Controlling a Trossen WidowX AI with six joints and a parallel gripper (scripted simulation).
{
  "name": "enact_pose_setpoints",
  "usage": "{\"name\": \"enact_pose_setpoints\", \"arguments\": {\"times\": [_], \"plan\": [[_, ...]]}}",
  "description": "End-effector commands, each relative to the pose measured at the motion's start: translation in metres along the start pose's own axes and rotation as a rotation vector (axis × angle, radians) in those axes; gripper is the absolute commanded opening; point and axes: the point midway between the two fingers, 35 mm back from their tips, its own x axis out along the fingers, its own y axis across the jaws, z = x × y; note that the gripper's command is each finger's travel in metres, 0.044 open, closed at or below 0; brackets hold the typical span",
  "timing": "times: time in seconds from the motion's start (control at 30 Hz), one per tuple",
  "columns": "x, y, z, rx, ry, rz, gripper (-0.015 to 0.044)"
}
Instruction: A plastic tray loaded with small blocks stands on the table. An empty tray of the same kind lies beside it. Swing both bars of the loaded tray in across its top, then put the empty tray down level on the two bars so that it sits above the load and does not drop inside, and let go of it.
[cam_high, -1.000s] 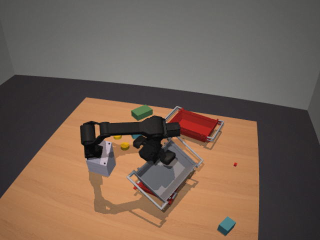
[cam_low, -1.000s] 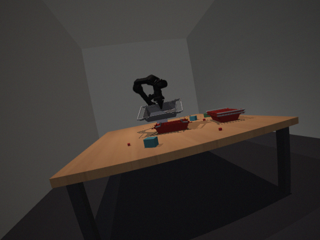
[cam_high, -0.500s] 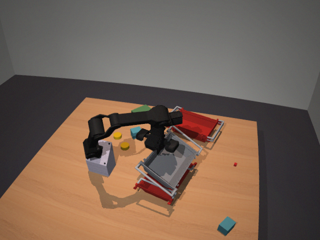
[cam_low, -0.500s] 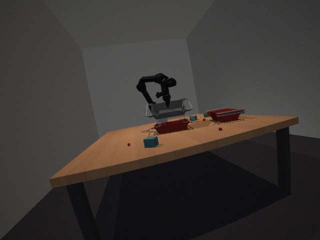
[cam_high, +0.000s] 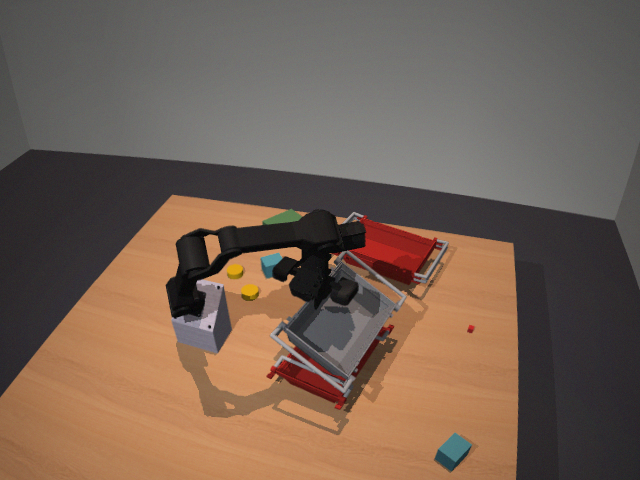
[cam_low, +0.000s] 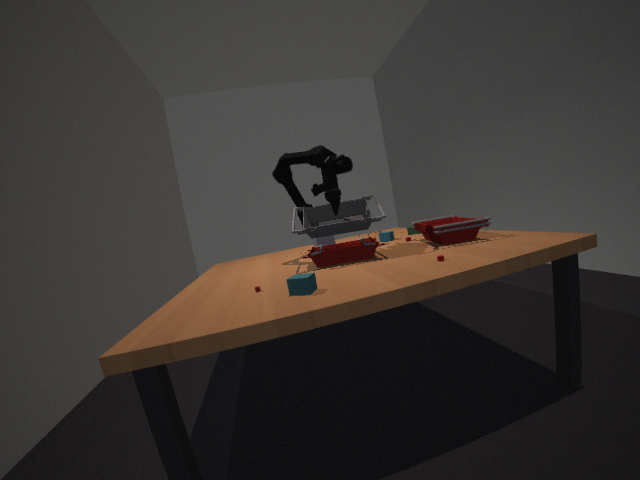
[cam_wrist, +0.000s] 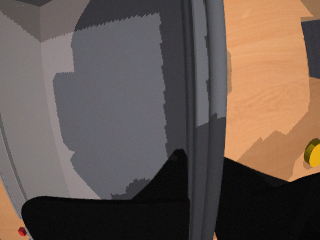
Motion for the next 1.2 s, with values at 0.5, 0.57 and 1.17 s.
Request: {"name": "enact_pose_setpoints", "arguments": {"times": [0.5,0.57,1.17], "plan": [[-0.005,0.004,-0.002,0.006,0.004,0.024,0.0000],[-0.005,0.004,-0.002,0.006,0.004,0.024,0.0000],[0.008,0.004,-0.002,0.006,0.004,0.024,0.0000]]}}
